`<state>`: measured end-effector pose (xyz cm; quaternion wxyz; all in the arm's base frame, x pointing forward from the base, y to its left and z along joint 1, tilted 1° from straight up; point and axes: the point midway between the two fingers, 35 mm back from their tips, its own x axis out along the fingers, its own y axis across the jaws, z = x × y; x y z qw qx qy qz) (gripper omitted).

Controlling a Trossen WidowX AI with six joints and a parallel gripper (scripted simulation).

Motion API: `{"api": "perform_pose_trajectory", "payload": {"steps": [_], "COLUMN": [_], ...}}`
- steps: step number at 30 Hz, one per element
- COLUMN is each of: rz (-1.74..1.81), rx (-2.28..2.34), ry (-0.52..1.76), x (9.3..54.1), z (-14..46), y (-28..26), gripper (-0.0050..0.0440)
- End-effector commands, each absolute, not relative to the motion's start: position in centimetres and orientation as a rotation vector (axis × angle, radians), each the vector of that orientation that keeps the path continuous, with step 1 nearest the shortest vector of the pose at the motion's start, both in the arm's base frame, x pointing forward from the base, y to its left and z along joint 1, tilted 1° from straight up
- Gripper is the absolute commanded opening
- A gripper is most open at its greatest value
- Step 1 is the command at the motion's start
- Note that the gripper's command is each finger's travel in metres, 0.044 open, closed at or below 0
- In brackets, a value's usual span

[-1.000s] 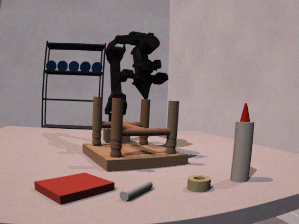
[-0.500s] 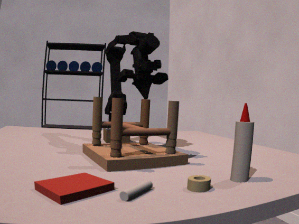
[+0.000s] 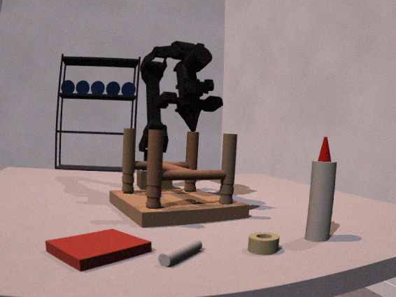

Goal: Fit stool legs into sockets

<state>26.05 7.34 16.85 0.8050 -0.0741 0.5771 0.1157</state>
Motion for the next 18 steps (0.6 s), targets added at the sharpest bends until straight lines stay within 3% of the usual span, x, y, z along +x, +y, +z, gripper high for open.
{"api": "perform_pose_trajectory", "payload": {"steps": [1, 18], "rz": [0.242, 0.247], "rx": [-0.165, -0.159], "ry": [1.262, 1.232], "x": [26.2, 26.1], "z": [16.5, 18.9], "y": [7.3, 7.3], "gripper": [0.0000, 0.0000]}}
